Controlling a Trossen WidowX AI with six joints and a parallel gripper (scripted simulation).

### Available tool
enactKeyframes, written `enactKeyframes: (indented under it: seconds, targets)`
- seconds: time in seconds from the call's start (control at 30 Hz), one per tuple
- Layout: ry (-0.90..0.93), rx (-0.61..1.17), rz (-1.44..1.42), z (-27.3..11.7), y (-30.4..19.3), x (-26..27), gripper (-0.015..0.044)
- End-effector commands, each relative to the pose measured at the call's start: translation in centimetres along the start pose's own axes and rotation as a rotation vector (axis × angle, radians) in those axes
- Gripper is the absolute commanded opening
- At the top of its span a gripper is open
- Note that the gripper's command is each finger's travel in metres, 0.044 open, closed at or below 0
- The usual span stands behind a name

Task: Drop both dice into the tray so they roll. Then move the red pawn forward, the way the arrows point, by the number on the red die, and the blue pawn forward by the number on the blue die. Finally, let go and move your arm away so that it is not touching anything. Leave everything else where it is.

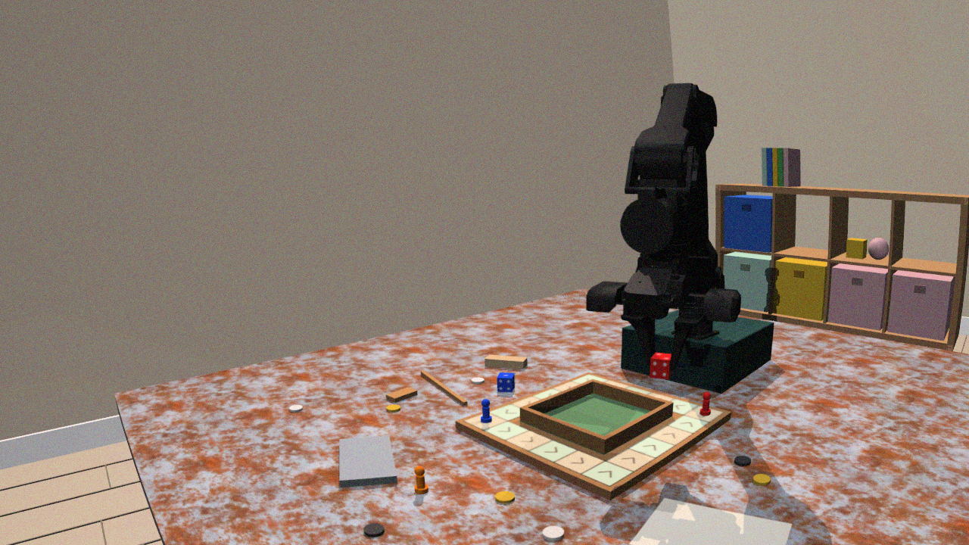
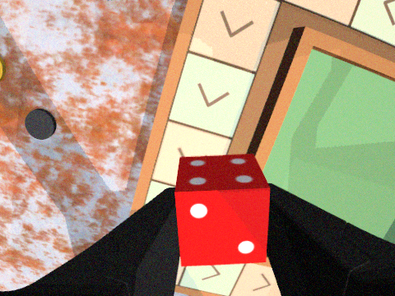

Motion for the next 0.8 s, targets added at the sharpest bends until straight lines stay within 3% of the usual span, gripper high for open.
enactKeyframes:
  seconds: [0.0,0.53,0.77]
  targets:
    - [-0.005,0.004,0.054,0.5,-0.8,-1.9,0.0]
    - [-0.013,0.006,0.307,2.4,-4.7,-9.2,0.0]
    - [-0.026,-0.042,0.329,2.8,-5.4,-9.6,0.0]
Point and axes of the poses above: the point midway between the two fingers, 35 mm back from their tips, its own z axis out along the fingers, its own x axis across the jaws, y = z × x, the point moved 8 cm from there along -z, back along the fingers, and after that the axes turned 4 degrees about -z, right-handed, at the moved point
